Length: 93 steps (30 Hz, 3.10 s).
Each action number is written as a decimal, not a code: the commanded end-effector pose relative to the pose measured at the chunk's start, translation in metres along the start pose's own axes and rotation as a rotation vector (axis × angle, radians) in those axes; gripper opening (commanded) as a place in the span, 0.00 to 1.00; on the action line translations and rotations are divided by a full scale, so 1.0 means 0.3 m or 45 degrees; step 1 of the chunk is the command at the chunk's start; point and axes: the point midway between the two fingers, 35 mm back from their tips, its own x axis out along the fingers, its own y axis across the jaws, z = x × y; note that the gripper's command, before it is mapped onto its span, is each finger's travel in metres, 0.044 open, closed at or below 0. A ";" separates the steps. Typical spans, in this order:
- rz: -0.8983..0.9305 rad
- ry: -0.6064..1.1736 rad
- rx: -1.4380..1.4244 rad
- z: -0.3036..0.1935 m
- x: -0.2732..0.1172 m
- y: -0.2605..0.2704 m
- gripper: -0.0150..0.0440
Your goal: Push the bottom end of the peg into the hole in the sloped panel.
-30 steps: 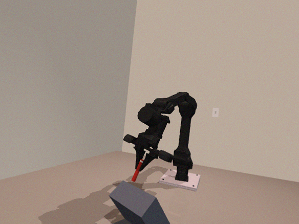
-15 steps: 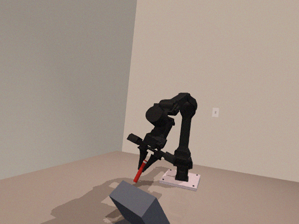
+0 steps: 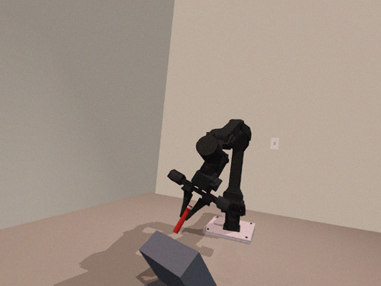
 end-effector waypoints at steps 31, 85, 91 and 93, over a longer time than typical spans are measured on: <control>-0.111 -0.213 -0.239 0.058 -0.056 0.108 0.25; -0.239 -0.482 -0.466 0.135 -0.088 0.237 0.25; -0.247 -0.497 -0.476 0.152 -0.062 0.240 0.25; -0.249 -0.502 -0.479 0.157 -0.053 0.241 0.25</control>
